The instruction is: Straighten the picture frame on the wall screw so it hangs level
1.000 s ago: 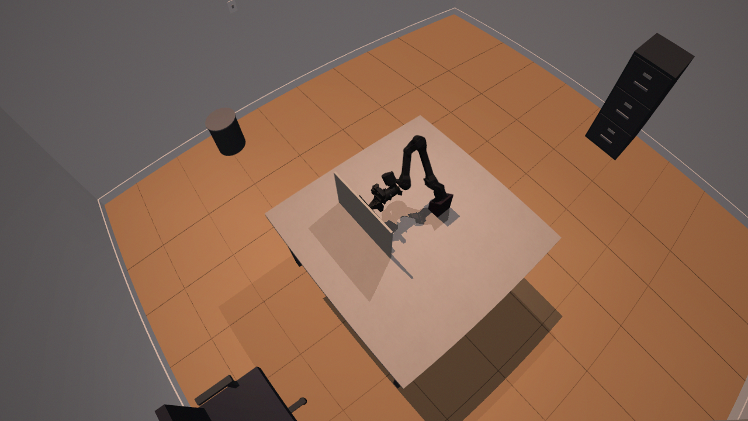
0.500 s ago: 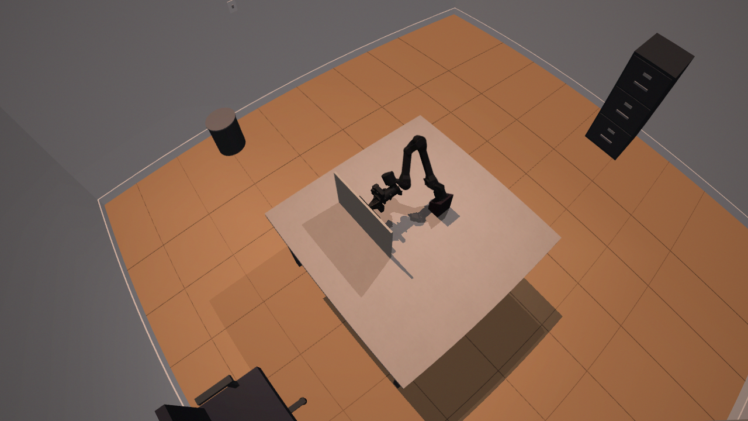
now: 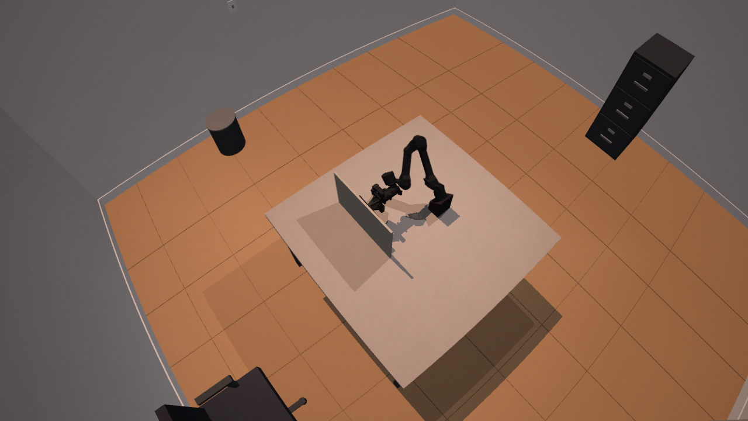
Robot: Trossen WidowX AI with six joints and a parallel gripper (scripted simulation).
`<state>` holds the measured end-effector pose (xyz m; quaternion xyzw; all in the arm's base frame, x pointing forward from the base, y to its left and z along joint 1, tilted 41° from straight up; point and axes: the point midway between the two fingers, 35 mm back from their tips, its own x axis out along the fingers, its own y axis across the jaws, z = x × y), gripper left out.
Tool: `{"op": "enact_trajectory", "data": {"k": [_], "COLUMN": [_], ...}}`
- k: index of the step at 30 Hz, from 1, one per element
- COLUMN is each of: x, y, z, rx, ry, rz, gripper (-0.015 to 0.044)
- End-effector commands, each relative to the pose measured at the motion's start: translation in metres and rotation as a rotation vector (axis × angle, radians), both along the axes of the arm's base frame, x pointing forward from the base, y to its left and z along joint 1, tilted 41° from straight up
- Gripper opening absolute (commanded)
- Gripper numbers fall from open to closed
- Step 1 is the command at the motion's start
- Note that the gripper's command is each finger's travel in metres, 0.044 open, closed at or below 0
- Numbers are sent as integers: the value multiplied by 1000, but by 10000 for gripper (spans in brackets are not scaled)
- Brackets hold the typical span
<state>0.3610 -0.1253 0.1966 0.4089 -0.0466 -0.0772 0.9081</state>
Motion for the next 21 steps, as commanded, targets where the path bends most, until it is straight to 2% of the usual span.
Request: {"op": "enact_trajectory", "data": {"k": [1, 5, 15, 21], "x": [0, -6, -94, -100], "y": [0, 0, 11, 9], "z": [0, 1, -6, 0], "rx": [-4, -22, -290, -286], "ry": [1, 5, 56, 53], "rz": [-1, -1, -5, -10], "gripper": [260, 260, 260, 260]}}
